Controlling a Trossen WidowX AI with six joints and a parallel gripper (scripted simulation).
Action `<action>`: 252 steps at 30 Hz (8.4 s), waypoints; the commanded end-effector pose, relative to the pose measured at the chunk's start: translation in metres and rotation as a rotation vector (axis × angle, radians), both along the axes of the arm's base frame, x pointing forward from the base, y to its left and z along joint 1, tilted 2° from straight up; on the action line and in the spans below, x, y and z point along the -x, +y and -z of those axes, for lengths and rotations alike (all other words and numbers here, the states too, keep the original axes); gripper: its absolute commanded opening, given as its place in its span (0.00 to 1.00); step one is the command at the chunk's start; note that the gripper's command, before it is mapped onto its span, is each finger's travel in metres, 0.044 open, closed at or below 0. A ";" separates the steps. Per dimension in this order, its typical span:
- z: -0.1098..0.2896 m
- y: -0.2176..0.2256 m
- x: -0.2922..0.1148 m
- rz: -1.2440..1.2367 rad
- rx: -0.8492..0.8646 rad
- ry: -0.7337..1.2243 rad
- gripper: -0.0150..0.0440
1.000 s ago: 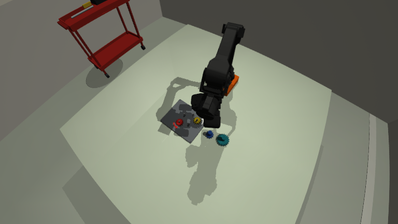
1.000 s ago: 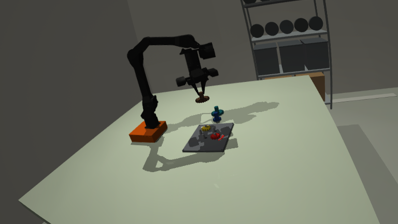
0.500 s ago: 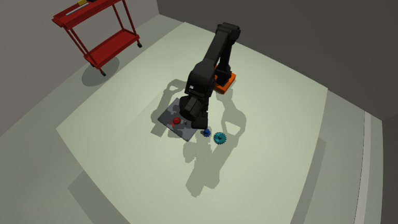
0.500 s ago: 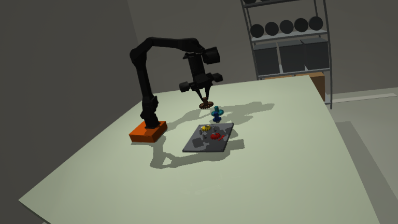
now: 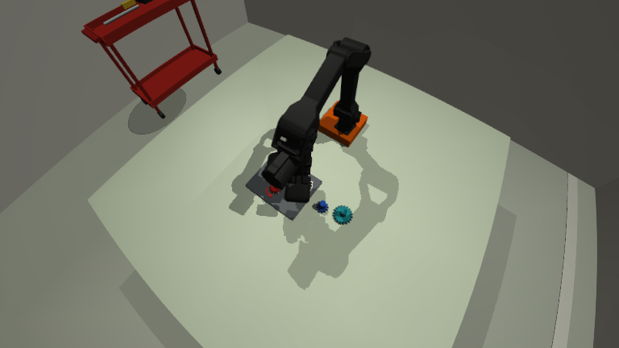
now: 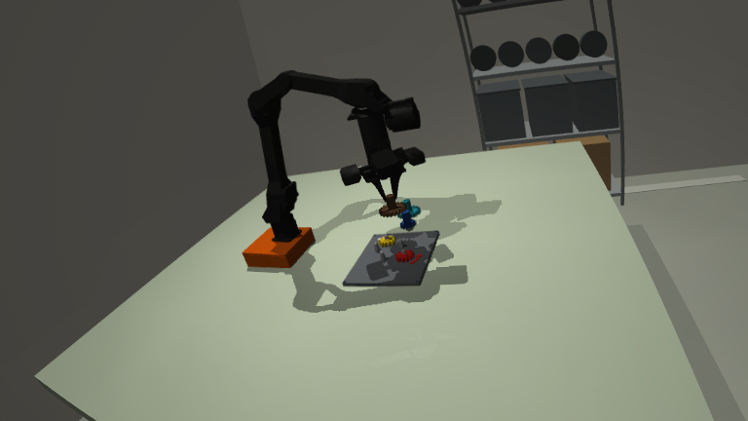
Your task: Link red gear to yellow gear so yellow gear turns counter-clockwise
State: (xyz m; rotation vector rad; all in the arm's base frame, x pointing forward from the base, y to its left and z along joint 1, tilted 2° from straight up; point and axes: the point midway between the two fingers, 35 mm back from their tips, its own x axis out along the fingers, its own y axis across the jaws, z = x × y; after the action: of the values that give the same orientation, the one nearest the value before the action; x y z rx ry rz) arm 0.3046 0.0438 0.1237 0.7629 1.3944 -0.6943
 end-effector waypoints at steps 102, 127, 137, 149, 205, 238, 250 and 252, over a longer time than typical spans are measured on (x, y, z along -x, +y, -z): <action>0.070 -0.039 -0.024 -0.154 0.011 -0.005 0.25; 0.055 -0.039 -0.024 0.002 0.001 -0.003 0.49; 0.005 -0.040 -0.020 -0.004 0.002 -0.005 0.62; -0.020 -0.040 -0.015 -0.004 0.002 -0.004 1.00; -0.048 0.156 0.066 -0.014 -0.021 0.001 1.00; -0.058 0.209 0.130 -0.004 -0.022 0.010 1.00; -0.058 0.209 0.130 -0.004 -0.022 0.010 1.00; -0.058 0.209 0.130 -0.004 -0.022 0.010 1.00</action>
State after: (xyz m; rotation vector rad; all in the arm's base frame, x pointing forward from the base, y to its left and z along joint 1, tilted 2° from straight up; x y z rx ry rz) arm 0.1750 0.2530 0.1818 0.7708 1.4167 -0.6757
